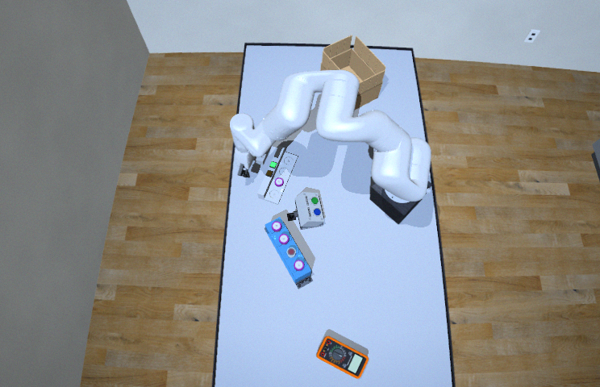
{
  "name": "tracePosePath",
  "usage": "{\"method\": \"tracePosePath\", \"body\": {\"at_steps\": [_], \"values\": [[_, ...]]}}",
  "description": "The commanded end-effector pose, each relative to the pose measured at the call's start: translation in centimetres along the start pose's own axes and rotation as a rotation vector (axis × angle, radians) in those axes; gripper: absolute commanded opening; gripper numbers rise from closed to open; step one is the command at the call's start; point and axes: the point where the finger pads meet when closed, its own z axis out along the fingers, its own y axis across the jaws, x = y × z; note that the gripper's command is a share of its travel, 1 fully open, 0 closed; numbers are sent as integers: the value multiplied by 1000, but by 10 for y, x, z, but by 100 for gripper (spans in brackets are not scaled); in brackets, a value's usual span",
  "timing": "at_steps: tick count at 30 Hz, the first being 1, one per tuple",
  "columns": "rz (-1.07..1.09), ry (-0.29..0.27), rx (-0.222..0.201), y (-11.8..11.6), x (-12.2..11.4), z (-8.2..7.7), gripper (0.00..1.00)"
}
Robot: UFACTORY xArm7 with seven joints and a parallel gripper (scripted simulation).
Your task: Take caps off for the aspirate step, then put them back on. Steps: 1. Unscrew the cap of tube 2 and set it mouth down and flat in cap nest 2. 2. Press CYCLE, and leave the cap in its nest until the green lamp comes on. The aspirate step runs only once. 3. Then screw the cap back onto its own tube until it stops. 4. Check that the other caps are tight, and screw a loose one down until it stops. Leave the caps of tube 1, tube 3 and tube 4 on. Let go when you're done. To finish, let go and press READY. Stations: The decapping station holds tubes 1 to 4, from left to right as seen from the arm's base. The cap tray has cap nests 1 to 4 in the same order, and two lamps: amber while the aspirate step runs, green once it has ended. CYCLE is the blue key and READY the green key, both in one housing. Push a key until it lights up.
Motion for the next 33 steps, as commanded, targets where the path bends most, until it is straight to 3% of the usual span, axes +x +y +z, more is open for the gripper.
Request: {"method": "tracePosePath", "body": {"at_steps": [1,17,18,30,33], "values": [[0,-4,0,0,-2,-2,100],[0,-4,0,0,-2,-2,100],[0,-4,0,-1,5,-6,46],[0,-4,0,-5,75,-51,46],[0,-4,0,-5,82,-56,46]]}}
